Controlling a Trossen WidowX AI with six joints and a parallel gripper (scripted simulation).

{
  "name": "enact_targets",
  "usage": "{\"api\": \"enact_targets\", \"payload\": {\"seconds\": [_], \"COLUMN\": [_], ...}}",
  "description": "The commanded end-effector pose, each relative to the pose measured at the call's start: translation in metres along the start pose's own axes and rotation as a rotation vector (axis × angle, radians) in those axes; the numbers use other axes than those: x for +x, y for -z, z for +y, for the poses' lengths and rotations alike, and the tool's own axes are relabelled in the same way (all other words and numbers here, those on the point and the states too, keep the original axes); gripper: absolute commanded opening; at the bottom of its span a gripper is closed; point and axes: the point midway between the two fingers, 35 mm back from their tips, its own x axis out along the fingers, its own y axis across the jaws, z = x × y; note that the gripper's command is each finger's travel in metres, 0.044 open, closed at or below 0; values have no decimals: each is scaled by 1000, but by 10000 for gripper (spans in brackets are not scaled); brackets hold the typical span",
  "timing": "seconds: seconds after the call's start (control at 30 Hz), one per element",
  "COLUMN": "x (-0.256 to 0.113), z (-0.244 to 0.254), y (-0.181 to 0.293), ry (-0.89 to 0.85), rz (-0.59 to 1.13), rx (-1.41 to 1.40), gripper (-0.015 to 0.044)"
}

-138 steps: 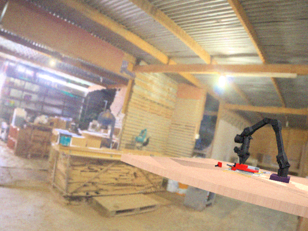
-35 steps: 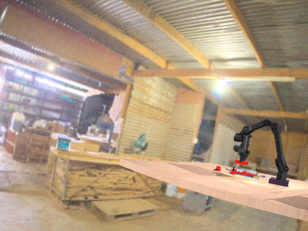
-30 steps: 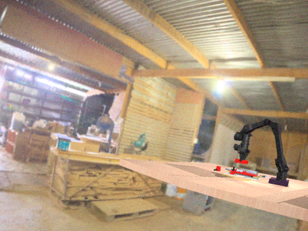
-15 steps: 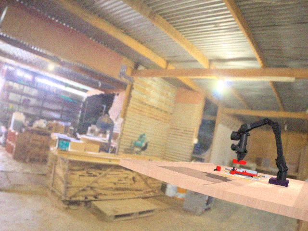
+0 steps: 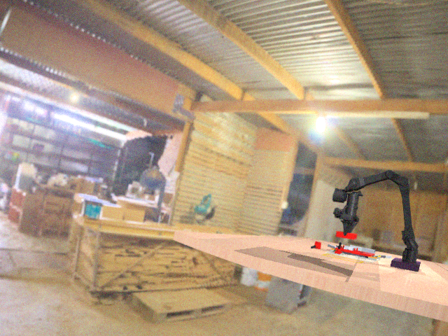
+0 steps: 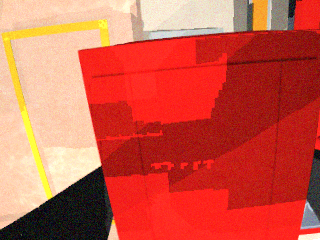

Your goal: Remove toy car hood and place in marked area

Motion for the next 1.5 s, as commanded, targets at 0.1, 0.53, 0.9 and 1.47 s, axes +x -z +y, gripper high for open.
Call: {"api": "enact_targets", "payload": {"seconds": [0.1, 0.53, 0.9, 1.47], "x": [-4, -6, -3, 10], "z": [33, 89, 100, 100], "y": [6, 27, 31, 30], "ry": [2, -7, -8, -8], "rz": [-15, -18, -18, -18], "rx": [15, 39, 44, 44], "gripper": [0, 0, 0, 0]}}
